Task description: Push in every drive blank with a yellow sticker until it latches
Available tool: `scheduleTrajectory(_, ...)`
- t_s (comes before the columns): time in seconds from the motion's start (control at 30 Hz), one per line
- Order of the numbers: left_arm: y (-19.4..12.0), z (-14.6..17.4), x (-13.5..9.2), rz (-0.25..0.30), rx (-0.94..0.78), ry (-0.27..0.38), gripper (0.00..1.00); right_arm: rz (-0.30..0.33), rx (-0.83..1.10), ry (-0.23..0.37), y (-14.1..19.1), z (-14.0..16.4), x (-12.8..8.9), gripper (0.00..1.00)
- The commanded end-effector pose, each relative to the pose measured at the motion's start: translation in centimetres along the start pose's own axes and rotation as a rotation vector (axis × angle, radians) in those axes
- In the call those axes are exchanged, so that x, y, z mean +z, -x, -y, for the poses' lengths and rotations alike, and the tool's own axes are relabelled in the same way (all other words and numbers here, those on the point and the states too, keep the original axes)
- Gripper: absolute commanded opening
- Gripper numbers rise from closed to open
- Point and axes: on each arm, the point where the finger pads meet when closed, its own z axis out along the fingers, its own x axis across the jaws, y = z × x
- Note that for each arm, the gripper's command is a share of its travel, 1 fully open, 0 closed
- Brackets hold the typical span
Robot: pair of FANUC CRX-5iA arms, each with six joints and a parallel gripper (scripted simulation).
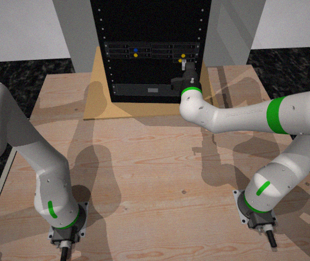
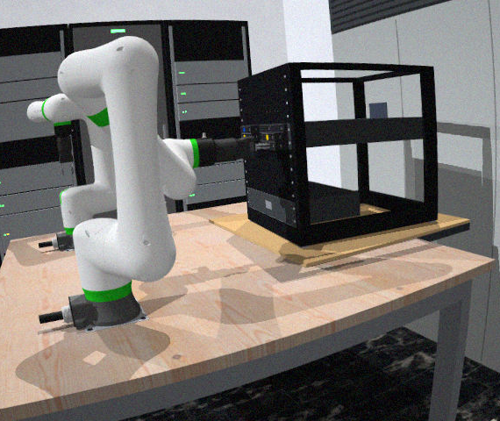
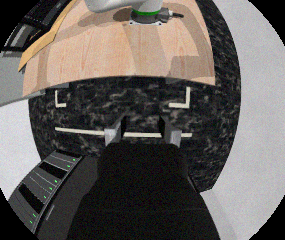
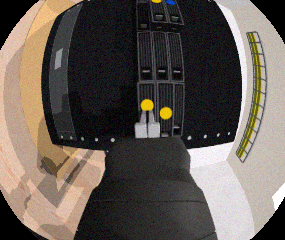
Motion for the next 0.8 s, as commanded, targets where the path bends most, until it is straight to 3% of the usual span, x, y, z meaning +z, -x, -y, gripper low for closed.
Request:
scheduleTrajectory(0.0, 0.01, -0.02, -0.08, 0.000, 0.000, 0.002, 1.00, -0.002, 0.001, 0.000, -0.11, 0.00, 0.15, 0.00)
scheduleTrajectory(0.77, 0.01, -0.02, -0.08, 0.000, 0.000, 0.002, 1.00, -0.002, 0.001, 0.000, -0.11, 0.00, 1.15, 0.00)
